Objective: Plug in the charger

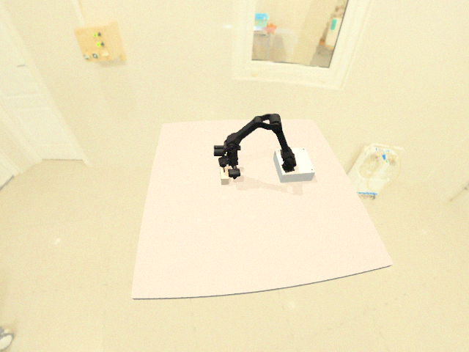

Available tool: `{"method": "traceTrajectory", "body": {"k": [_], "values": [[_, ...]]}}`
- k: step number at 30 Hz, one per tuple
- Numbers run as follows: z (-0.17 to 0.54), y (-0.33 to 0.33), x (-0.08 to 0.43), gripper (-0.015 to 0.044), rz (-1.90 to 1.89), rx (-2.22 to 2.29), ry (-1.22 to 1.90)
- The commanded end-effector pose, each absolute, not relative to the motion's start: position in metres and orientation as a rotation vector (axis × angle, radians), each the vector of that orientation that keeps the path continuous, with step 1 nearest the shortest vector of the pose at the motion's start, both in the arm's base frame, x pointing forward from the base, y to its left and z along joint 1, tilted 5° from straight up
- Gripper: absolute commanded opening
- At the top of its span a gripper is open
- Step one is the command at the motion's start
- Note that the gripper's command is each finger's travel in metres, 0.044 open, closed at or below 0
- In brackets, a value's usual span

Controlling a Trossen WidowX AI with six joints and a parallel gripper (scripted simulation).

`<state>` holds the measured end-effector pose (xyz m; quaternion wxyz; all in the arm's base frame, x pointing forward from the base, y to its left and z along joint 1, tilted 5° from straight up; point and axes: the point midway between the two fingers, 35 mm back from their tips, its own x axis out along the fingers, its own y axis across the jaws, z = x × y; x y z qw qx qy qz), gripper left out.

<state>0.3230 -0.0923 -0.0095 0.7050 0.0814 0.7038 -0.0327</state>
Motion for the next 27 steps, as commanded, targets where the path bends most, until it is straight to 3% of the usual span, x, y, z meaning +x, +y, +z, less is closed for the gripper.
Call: {"method": "traceTrajectory", "body": {"k": [1, 27], "values": [[-0.01, -0.091, 0.319, 0.044, -0.068, 0.181, 1.564], [-0.011, -0.088, 0.292, 0.044, -0.068, 0.181, 1.565]]}}
